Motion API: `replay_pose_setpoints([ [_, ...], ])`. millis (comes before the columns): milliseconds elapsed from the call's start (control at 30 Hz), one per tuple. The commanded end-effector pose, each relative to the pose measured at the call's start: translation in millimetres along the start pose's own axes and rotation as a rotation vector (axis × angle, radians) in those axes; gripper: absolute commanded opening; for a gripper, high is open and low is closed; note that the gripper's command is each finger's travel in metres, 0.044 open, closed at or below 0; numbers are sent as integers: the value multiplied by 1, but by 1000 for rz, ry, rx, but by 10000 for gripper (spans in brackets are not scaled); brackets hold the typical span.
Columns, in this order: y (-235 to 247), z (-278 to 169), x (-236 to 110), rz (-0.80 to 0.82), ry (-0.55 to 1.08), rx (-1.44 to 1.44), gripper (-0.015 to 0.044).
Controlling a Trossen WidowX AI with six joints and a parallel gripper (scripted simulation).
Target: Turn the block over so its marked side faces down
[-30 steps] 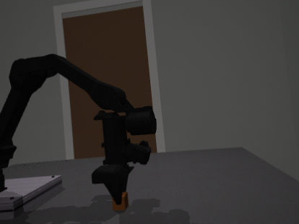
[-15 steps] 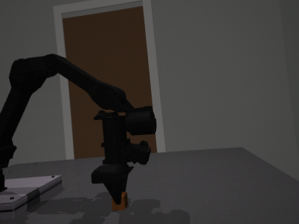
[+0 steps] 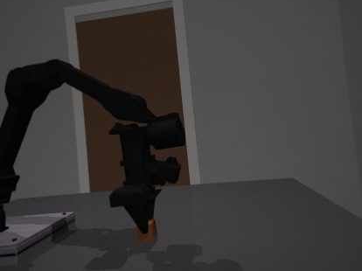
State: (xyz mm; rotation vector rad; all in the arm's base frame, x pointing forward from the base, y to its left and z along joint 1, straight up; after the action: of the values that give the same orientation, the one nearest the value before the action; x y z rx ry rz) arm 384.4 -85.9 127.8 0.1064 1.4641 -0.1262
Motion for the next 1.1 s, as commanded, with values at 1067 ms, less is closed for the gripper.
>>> replay_pose_setpoints([
  [1067,-2,-44,15,27,-458,3,0],
])
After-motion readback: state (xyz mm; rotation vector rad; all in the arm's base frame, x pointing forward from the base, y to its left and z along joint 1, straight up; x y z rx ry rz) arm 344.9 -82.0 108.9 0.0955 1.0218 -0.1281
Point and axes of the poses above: the point midway between the two fingers, 35 mm back from their tips, its own x axis out along the fingers, its own y axis across the jaws, z = x × y, the point moved 8 cm from there along -x, back along the fingers, and after that the axes turned 3 degrees about x, right-handed, at the moved point
